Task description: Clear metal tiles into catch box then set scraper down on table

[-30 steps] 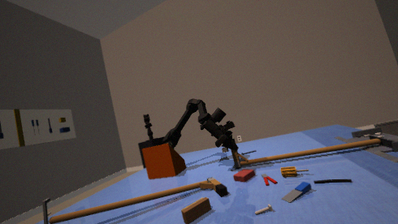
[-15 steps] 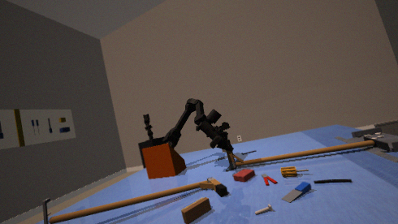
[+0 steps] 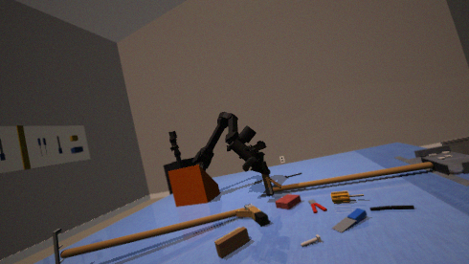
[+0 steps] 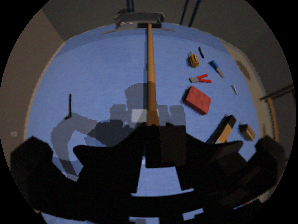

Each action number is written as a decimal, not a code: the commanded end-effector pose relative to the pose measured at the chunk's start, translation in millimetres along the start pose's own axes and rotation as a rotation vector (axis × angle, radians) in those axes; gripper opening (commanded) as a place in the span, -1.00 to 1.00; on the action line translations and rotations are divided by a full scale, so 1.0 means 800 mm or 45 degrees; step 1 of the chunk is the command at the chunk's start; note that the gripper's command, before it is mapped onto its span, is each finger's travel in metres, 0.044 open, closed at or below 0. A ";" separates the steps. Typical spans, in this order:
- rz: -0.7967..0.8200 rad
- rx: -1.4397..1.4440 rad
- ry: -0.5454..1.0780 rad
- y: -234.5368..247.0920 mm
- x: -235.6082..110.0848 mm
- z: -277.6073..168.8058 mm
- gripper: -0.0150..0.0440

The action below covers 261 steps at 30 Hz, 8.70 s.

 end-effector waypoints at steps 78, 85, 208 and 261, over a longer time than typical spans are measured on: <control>0.018 0.036 -0.220 0.006 -0.150 -0.018 1.00; 0.030 0.048 -0.365 0.002 -0.185 -0.001 1.00; -0.006 0.006 -0.023 0.012 -0.103 -0.045 1.00; -0.010 -0.003 -0.006 0.010 -0.108 -0.048 1.00</control>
Point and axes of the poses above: the point midway between the two fingers, 35 mm back from their tips, its own x axis out along the fingers, its own y axis across the jaws, z = x × y, the point moved 8 cm from there along -x, back along the fingers, and after that the axes turned 1 degree about -x, right-handed, at the moved point
